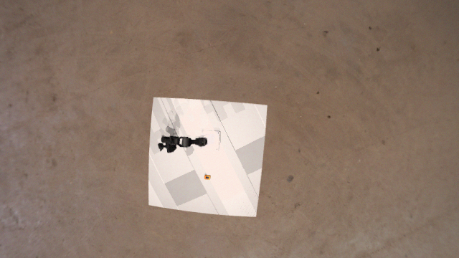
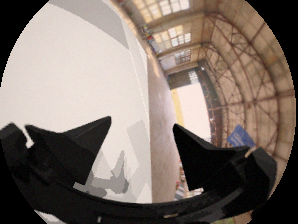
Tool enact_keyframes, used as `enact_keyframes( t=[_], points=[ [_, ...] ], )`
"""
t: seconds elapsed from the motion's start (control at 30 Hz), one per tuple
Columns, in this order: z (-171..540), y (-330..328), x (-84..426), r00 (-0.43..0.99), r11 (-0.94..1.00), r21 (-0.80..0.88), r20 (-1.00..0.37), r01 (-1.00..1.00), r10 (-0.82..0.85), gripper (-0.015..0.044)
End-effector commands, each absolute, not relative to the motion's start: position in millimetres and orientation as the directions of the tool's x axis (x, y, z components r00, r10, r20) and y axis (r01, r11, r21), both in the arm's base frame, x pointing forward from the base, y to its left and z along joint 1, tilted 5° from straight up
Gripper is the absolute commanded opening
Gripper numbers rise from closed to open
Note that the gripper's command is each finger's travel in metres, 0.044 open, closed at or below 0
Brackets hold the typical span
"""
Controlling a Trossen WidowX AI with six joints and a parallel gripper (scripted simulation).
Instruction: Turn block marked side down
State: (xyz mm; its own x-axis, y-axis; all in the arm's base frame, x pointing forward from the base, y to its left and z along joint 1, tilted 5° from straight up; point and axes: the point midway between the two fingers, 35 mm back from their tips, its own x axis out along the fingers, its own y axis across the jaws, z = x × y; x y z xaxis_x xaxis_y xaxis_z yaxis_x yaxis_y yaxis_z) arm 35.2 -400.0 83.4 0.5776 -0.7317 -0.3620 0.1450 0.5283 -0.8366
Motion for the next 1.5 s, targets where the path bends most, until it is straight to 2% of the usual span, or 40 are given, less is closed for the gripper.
enact_keyframes(
  t=[0.0,0.1,0.3,0.5,0.67,0.8,0.93,1.13,1.37,1.47],
  points=[
    [83.3,-400.2,36.5,0.578,0.53,-0.836,-0.364,0.144,-0.73,0.0426],
    [81.1,-402.3,55.6,0.59,0.557,-0.821,-0.389,0.127,-0.708,0.044],
    [70.9,-404.3,123.7,0.64,0.718,-0.684,-0.494,0.132,-0.589,0.044],
    [63.4,-379.5,222.2,0.677,0.901,-0.411,-0.626,0.136,-0.387,0.044],
    [55.1,-335.6,296.1,0.635,0.976,-0.194,-0.743,0.101,-0.213,0.044],
    [50.0,-283.5,348.1,0.566,0.995,-0.085,-0.819,0.044,-0.095,0.044],
    [48.5,-248.4,372.9,0.502,0.999,-0.016,-0.864,0.038,-0.033,0.044],
    [52.1,-154.8,410.4,0.281,0.989,0.101,-0.957,0.107,0.067,0.044],
    [69.7,-37.5,412.5,-0.01,0.981,0.033,-0.999,0.192,0.036,0.044],
    [72.8,-24.1,409.4,-0.041,0.98,0.012,-0.999,0.198,0.021,0.044]
  ],
)
